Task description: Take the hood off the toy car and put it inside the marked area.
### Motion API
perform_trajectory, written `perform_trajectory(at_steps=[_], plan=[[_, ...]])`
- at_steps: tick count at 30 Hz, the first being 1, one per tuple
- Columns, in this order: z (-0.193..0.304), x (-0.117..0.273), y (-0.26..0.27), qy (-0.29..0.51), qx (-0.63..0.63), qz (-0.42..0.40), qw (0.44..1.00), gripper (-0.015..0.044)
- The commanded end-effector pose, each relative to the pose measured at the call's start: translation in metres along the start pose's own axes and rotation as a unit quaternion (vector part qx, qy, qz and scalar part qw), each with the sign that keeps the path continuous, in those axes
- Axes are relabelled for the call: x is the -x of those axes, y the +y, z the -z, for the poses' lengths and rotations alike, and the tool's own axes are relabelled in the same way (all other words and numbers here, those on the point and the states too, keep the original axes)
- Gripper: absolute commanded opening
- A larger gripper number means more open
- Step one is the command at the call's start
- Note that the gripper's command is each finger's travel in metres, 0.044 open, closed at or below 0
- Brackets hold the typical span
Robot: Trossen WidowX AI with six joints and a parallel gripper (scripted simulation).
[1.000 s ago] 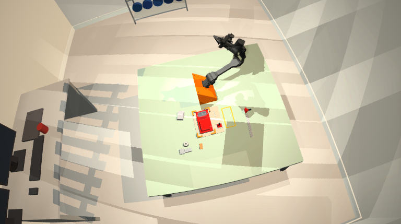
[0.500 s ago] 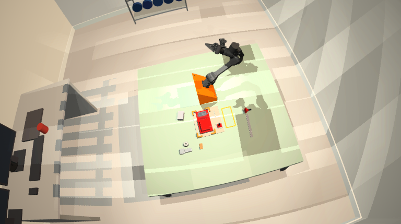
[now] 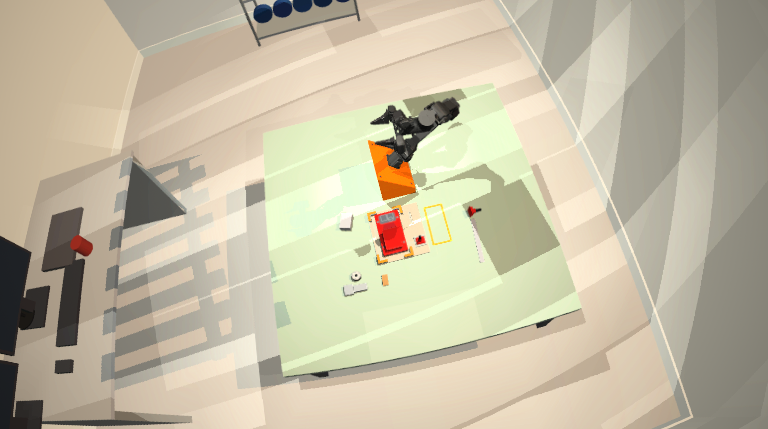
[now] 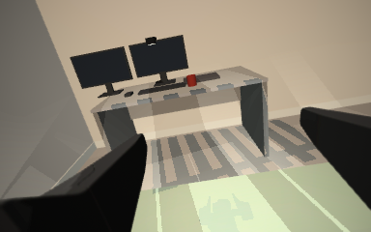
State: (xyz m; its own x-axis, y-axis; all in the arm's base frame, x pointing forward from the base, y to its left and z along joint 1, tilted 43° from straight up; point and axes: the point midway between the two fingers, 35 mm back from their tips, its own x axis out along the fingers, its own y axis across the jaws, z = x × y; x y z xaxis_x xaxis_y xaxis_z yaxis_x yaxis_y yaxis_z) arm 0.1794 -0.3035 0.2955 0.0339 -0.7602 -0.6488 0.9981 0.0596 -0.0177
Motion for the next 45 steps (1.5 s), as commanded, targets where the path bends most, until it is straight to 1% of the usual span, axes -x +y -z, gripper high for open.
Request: perform_trajectory(at_steps=[1, 7, 11, 16, 20, 26, 31, 36, 38, 45], plan=[[0.033, -0.022, 0.039, 0.068, 0.095, -0.046, 0.992, 0.0440], [0.088, -0.043, 0.090, 0.151, 0.202, -0.117, 0.961, 0.0440], [0.111, -0.048, 0.107, 0.183, 0.242, -0.144, 0.942, 0.0440], [0.163, -0.057, 0.137, 0.256, 0.336, -0.210, 0.881, 0.0440], [0.209, -0.059, 0.157, 0.312, 0.401, -0.268, 0.819, 0.0440], [0.283, -0.055, 0.180, 0.392, 0.476, -0.365, 0.698, 0.0440], [0.342, -0.045, 0.191, 0.446, 0.505, -0.444, 0.591, 0.0440], [0.395, -0.032, 0.194, 0.487, 0.505, -0.517, 0.490, 0.0440], [0.401, -0.030, 0.194, 0.491, 0.503, -0.526, 0.479, 0.0440], [0.402, -0.028, 0.190, 0.492, 0.503, -0.526, 0.479, 0.0440]])
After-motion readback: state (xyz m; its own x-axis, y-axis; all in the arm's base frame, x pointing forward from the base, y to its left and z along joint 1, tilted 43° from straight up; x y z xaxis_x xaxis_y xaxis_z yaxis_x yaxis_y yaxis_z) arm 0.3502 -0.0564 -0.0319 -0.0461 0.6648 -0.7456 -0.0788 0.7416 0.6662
